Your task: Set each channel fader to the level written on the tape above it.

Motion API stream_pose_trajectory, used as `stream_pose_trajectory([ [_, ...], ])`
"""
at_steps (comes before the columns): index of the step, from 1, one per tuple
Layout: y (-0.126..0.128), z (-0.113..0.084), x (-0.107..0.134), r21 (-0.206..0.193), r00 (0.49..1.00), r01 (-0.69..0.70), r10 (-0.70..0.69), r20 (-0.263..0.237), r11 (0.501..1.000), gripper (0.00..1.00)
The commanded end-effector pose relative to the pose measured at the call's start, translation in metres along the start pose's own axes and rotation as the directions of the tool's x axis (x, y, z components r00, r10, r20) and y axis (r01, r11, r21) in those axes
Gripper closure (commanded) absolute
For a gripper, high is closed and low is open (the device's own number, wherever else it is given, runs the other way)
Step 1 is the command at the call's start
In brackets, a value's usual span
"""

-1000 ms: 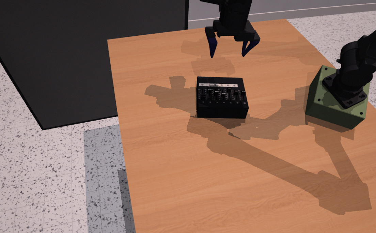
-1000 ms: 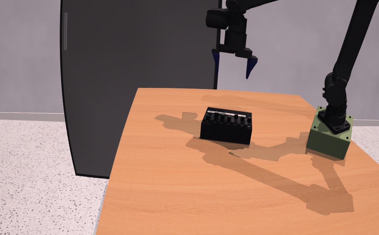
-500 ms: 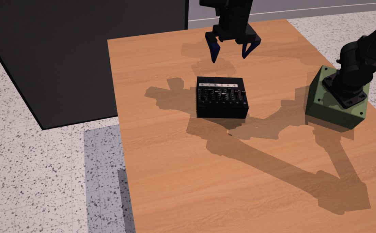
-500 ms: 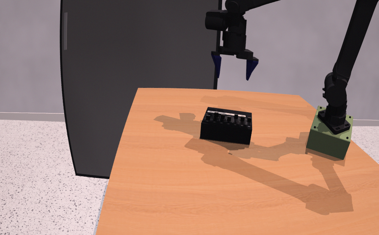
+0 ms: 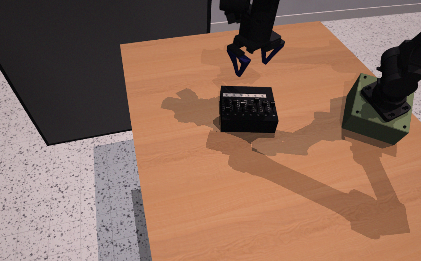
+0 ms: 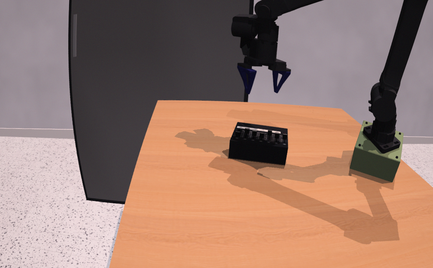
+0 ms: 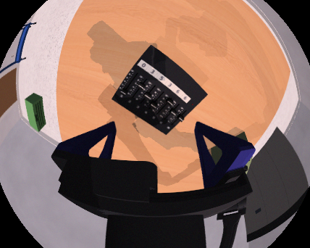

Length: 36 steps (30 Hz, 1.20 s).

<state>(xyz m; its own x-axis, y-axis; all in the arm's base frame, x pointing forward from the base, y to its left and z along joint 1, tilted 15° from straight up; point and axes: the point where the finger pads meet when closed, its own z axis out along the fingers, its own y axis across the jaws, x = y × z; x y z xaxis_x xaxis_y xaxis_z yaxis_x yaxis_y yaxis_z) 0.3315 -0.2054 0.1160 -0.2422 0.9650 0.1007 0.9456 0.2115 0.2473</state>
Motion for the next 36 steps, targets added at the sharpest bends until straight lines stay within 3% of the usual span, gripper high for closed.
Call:
stream_pose_trajectory([
  [1,0.022,-0.005,-0.021,-0.019,0.961,0.275,-0.275,0.03,0.961,0.0],
  [9,0.025,0.018,-0.03,0.004,0.809,0.588,-0.588,0.013,0.809,0.0],
  [11,0.025,0.018,-0.03,0.004,0.809,0.588,-0.588,0.013,0.809,0.0],
  [12,0.025,0.022,-0.03,0.007,0.739,0.673,-0.673,0.003,0.739,0.0],
  [17,0.022,0.042,-0.031,0.011,0.583,0.813,-0.813,-0.021,0.582,0.0],
  [24,0.029,0.057,-0.039,0.01,0.309,0.951,-0.95,-0.041,0.308,0.0],
  [26,0.02,0.064,-0.039,0.003,0.223,0.975,-0.973,-0.051,0.223,0.0],
  [28,0.02,0.064,-0.039,0.003,0.223,0.975,-0.973,-0.051,0.223,0.0],
  [29,0.025,0.054,-0.039,0.006,0.112,0.994,-0.992,-0.052,0.112,0.0],
  [31,0.023,0.068,-0.038,-0.004,0.029,1.0,-0.998,-0.059,0.029,0.0],
  [36,0.024,0.072,-0.043,-0.009,-0.191,0.982,-0.98,-0.051,-0.19,0.0],
])
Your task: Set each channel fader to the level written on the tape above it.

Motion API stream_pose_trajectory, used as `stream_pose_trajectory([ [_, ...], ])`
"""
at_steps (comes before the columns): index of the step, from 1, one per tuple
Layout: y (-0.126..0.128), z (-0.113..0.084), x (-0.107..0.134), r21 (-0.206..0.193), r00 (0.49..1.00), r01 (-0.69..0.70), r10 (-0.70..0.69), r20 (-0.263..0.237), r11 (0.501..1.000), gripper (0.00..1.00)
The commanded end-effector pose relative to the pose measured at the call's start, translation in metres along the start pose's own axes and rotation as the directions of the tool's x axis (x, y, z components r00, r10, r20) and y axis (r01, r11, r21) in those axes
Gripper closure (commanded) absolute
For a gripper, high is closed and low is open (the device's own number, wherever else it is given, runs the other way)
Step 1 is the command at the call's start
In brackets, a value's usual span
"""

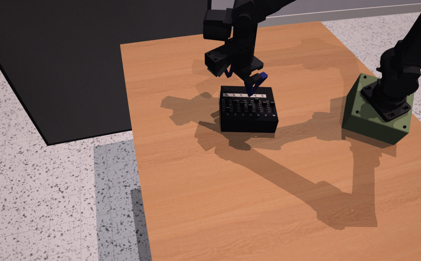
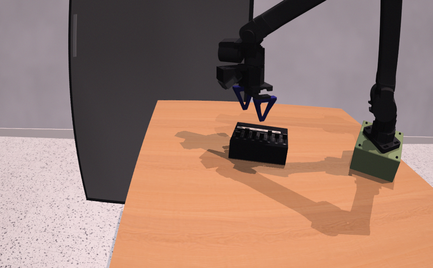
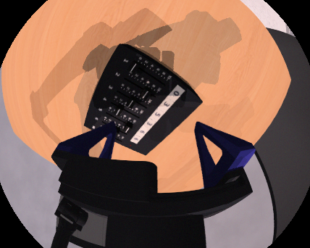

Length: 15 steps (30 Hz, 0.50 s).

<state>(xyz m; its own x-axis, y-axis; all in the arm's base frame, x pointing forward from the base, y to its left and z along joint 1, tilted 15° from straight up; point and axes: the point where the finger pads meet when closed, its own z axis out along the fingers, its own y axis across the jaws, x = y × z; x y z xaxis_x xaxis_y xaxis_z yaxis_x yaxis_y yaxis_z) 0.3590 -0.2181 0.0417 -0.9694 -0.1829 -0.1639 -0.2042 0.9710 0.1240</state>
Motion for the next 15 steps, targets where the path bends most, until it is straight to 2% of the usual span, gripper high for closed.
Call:
stream_pose_trajectory([
  [1,-0.0166,-0.0055,-0.0195,0.025,0.961,0.274,-0.275,0.025,0.961,0.0],
  [7,-0.0153,-0.01,-0.021,0.04,0.857,0.513,-0.515,0.026,0.857,0.0],
  [9,-0.0153,-0.01,-0.021,0.04,0.857,0.513,-0.515,0.026,0.857,0.0],
  [10,-0.0146,-0.0092,-0.0202,0.047,0.795,0.605,-0.606,0.028,0.795,1.0],
  [15,-0.0147,-0.0092,-0.0202,0.076,0.644,0.76,-0.764,0.038,0.645,1.0],
])
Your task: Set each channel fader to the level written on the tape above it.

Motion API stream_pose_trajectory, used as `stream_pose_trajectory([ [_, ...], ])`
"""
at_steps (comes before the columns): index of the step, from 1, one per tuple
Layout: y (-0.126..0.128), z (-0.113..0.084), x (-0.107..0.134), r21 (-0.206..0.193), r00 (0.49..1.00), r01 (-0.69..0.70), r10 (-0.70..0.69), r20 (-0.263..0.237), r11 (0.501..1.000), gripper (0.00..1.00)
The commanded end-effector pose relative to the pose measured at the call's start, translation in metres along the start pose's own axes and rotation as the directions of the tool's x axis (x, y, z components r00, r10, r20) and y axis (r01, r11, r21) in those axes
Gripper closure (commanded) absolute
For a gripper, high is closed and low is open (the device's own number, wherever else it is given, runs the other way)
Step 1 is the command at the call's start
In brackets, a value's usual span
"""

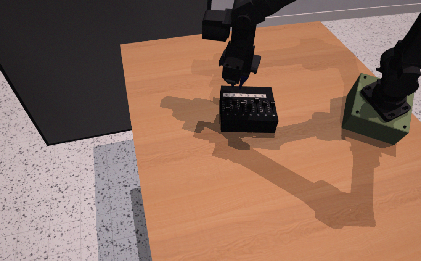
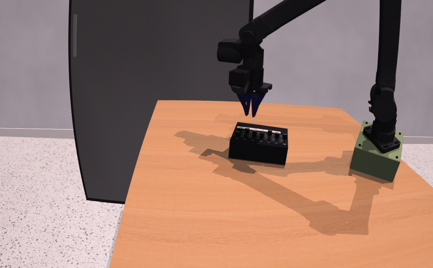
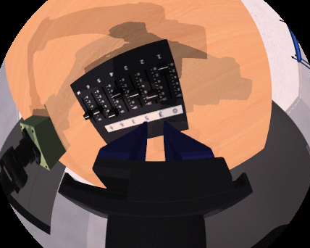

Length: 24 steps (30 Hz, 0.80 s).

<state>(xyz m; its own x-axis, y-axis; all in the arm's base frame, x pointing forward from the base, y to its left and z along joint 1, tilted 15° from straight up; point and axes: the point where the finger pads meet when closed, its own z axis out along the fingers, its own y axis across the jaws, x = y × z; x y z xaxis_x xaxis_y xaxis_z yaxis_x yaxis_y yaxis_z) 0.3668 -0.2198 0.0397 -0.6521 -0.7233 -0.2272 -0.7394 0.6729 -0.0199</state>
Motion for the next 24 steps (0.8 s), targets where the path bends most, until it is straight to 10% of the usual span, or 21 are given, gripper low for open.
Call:
stream_pose_trajectory([
  [1,-0.0171,-0.0115,-0.0042,0.058,0.962,0.27,-0.272,0.025,0.961,1.0],
  [24,-0.0126,-0.0112,-0.0035,0.044,0.958,0.283,-0.285,0.029,0.958,1.0],
])
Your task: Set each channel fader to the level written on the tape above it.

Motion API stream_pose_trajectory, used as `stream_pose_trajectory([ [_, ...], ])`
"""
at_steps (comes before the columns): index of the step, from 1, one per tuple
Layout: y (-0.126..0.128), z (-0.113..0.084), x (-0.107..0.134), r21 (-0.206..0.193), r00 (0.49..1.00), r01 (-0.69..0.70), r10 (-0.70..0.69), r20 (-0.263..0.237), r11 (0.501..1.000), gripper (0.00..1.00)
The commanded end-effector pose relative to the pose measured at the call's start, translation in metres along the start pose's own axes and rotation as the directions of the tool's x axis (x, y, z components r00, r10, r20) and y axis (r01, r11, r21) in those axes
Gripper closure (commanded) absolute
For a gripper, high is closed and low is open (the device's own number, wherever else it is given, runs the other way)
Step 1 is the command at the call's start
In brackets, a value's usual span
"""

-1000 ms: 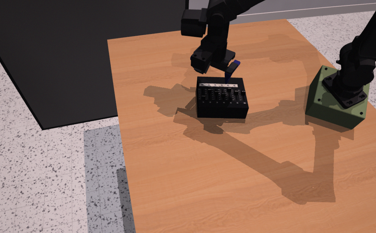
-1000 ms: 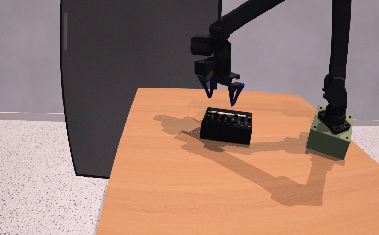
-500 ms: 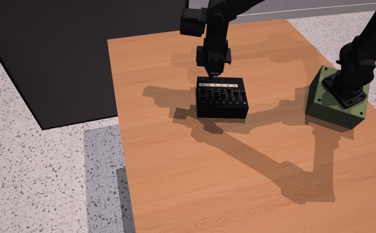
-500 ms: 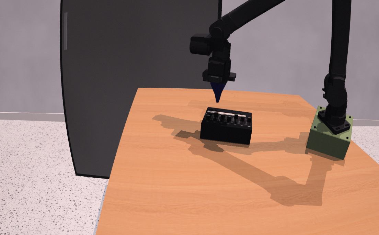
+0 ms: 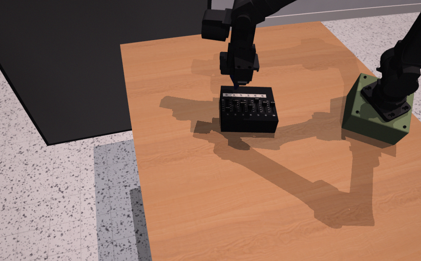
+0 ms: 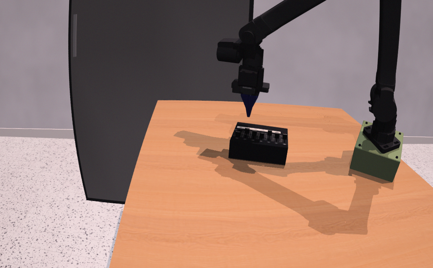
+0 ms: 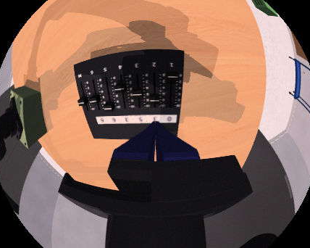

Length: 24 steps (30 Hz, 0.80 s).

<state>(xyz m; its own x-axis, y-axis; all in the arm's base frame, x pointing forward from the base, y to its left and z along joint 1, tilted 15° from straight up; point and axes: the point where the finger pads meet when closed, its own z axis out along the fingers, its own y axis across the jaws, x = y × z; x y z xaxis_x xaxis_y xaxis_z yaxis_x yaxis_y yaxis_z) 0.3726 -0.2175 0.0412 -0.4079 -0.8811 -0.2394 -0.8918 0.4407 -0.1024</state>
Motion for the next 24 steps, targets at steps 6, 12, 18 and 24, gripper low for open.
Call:
stream_pose_trajectory([
  [6,-0.009,-0.011,0.005,0.025,1.0,-0.002,0.002,0.0,1.0,1.0],
  [12,-0.008,-0.008,0.005,0.022,1.0,0.002,-0.002,0.001,1.0,1.0],
  [18,-0.005,0.001,0.005,0.013,1.0,0.011,-0.011,0.003,1.0,1.0],
  [24,-0.002,0.005,0.004,0.007,1.0,0.019,-0.019,0.004,1.0,1.0],
])
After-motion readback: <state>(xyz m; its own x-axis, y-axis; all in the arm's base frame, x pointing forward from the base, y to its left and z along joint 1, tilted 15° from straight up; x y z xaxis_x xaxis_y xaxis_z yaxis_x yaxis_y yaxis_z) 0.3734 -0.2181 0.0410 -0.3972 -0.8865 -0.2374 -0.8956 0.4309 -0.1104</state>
